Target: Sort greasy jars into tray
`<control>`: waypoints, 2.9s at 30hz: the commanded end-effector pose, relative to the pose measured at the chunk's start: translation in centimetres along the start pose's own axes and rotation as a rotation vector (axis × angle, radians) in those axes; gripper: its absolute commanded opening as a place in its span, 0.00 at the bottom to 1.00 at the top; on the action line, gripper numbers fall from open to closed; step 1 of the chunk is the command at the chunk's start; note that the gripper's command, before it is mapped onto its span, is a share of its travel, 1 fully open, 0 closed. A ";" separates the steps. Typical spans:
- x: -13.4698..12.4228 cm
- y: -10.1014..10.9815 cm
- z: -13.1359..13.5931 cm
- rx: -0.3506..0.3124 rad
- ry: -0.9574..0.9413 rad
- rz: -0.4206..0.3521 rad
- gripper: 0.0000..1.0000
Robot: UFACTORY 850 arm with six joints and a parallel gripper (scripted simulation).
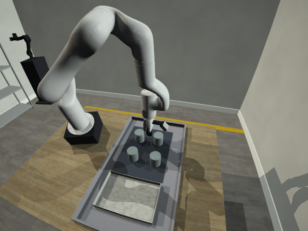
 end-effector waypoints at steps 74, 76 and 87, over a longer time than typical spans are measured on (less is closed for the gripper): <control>1.0 0.1 0.1 0.000 0.000 0.002 0.00; 1.0 0.1 0.1 0.000 0.000 0.002 0.00; 1.2 0.1 0.1 0.000 0.000 0.002 0.00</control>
Point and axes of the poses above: the point where the finger pads meet when closed, its own y axis back along the fingers, its own z axis across the jaws, x = y × z, the point moved 3 cm from there along y, back along the fingers, and after that the axes turned 6 degrees about y, right-handed, at the moved point
